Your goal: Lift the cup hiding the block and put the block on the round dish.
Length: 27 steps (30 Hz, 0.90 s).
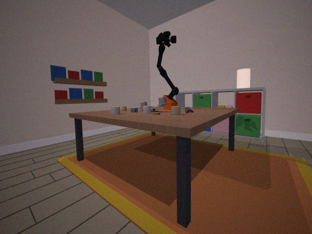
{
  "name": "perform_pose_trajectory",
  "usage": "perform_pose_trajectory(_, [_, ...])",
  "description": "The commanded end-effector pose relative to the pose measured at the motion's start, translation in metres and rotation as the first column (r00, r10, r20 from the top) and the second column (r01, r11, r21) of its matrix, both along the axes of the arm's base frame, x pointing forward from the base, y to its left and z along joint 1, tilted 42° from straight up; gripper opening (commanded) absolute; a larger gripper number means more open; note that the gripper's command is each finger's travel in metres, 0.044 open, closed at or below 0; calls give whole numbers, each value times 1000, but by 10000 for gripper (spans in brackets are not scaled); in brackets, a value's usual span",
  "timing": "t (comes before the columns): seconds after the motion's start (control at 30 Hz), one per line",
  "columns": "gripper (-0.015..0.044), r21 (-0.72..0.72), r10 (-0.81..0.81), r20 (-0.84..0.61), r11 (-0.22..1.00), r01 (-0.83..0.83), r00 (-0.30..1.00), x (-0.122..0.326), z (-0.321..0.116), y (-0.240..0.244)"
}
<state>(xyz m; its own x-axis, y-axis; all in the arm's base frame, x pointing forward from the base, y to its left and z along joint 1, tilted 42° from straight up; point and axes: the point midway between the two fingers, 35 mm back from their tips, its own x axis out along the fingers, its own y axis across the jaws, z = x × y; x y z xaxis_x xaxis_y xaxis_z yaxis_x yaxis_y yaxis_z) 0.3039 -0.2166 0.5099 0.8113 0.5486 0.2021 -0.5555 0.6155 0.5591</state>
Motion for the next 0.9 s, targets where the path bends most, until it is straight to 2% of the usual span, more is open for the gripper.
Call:
perform_pose_trajectory(0.0, [426, 2, 1, 0, 1000, -1, 1000, -1, 1, 1])
perform_pose_trajectory(0.17, [440, 23, -10, 44, 1000, 9, 999, -27, 24, 14])
perform_pose_trajectory(0.53, [440, -105, -154, 293, 976, 192, 944, -116, 70, 33])
perform_pose_trajectory(0.87, [440, -251, -188, 476, 907, 338, 859, -176, 93, 87])
